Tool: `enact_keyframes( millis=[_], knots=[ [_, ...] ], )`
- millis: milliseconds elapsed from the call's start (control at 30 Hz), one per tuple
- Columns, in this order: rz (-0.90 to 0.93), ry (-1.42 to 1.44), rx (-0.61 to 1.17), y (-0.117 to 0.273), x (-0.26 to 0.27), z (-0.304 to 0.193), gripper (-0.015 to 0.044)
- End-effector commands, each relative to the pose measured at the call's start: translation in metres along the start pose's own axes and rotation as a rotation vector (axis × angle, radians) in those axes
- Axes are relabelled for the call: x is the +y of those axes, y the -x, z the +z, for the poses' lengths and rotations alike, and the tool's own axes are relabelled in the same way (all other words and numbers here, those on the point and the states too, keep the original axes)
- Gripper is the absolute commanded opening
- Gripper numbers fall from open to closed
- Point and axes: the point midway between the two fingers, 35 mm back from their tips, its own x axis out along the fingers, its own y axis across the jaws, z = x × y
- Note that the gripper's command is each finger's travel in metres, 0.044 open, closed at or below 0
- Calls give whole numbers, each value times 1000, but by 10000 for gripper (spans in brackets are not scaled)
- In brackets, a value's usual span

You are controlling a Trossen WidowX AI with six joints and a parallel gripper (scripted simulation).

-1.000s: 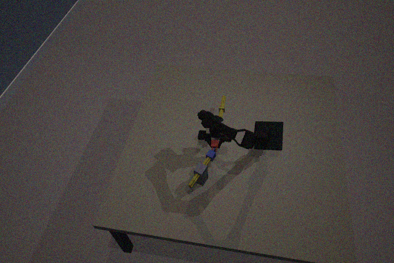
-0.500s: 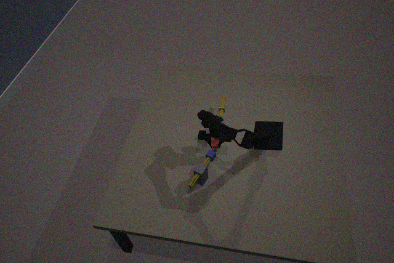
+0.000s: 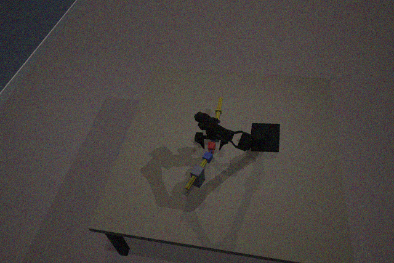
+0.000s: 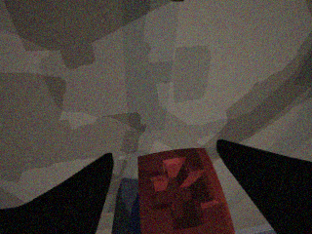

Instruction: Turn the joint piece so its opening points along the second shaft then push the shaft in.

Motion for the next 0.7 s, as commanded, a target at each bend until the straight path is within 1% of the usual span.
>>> enact_keyframes(
  millis=[0, 233, 433, 667],
  knots=[
    [0, 0, 0, 0, 0, 0, 440],
    [-6, 1, -21, 1, 0, 0, 440],
    [-30, 8, -213, 9, -3, -4, 440],
    [0, 9, -423, 24, -1, -10, 440]
  ],
)
